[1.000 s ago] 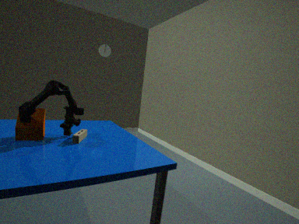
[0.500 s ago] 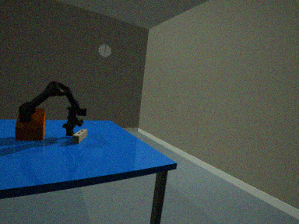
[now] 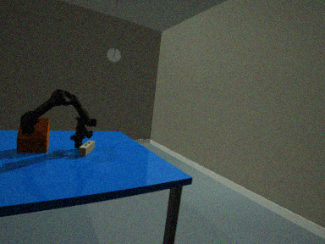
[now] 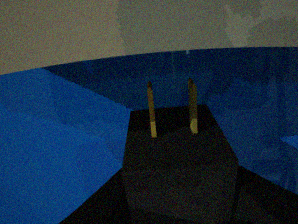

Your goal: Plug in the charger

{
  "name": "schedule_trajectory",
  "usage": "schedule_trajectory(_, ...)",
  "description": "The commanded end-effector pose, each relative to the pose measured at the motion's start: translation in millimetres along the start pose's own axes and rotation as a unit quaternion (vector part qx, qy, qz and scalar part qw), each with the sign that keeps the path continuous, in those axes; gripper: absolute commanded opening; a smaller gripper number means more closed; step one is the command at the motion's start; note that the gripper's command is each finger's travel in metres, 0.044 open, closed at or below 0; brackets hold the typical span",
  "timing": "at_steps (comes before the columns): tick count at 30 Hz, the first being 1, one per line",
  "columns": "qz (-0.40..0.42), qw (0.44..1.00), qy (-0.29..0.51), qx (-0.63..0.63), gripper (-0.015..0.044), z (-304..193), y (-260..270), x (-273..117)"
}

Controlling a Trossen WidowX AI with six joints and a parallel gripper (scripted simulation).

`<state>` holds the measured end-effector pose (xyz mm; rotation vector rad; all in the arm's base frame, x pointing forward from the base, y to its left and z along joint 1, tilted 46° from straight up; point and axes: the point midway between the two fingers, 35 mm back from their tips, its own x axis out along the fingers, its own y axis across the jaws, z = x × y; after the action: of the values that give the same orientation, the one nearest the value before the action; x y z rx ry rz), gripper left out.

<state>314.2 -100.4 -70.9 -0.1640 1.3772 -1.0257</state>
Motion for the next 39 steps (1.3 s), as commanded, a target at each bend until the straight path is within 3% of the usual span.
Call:
schedule_trajectory(1, -0.002, 1.0, -0.002, 0.0, 0.0, 3.8, -0.3, -0.4)
schedule_trajectory(39, -0.002, 1.0, -0.002, 0.0, 0.0, 8.8, -0.8, -0.9)
